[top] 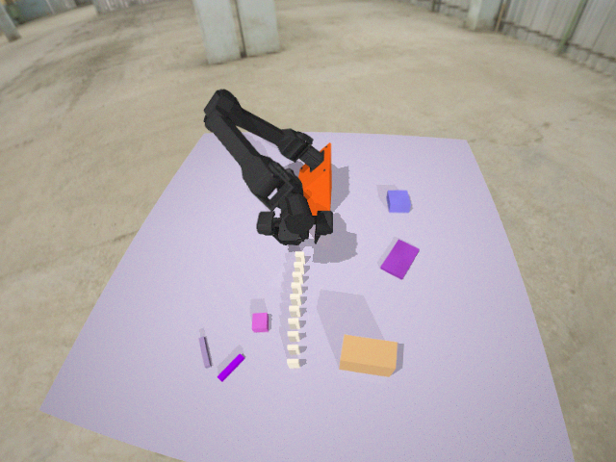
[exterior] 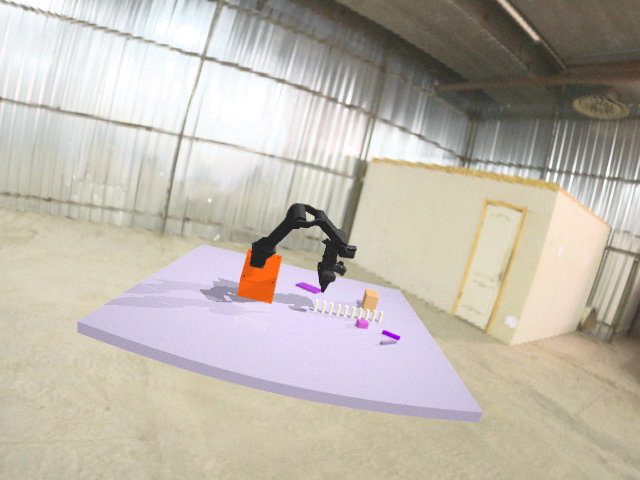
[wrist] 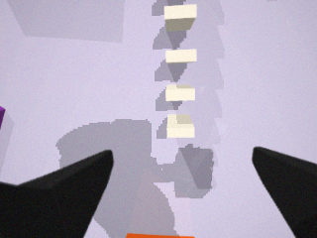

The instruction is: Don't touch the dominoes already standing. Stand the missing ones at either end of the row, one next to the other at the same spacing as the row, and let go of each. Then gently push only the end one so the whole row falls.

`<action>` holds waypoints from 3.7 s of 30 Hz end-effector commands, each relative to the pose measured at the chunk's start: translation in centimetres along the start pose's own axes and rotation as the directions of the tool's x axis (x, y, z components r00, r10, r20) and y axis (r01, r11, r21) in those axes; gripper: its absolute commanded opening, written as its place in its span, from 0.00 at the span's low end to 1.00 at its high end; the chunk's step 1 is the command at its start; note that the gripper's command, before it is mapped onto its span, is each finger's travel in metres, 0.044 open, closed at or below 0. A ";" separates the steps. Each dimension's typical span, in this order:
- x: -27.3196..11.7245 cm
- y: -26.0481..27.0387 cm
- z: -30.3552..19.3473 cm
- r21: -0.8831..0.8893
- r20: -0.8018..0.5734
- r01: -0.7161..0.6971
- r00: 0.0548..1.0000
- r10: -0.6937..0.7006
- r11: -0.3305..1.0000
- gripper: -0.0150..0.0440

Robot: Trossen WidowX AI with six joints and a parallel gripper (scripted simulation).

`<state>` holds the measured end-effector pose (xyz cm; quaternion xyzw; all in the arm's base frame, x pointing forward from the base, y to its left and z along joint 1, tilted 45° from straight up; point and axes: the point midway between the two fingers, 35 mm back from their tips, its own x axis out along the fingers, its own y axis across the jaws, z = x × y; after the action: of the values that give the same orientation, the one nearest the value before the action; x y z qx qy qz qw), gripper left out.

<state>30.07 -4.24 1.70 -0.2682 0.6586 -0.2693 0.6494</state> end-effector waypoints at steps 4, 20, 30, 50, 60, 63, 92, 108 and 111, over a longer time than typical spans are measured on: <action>-5.6 -0.2 -0.6 0.010 0.006 -0.002 1.000 0.002 1.000 1.00; -0.6 -0.2 -3.3 0.937 0.006 -0.005 1.000 -0.003 0.349 0.42; 0.8 -0.2 -4.3 1.000 0.005 -0.006 1.000 -0.006 -0.005 0.25; 0.8 -0.2 -4.3 1.000 0.005 -0.006 1.000 -0.006 -0.005 0.25; 0.8 -0.2 -4.3 1.000 0.005 -0.006 1.000 -0.006 -0.005 0.25; 0.8 -0.2 -4.3 1.000 0.005 -0.006 1.000 -0.006 -0.005 0.25; 8.8 -0.3 -4.4 1.000 0.005 -0.005 1.000 -0.010 -0.005 0.25; 8.8 -0.4 -2.1 1.000 0.006 -0.006 1.000 -0.010 -0.006 0.25; 8.8 -0.4 -1.6 1.000 0.006 -0.006 1.000 -0.010 -0.006 0.25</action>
<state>27.72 -10.58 -4.36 0.2717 0.2702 -0.6564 0.6498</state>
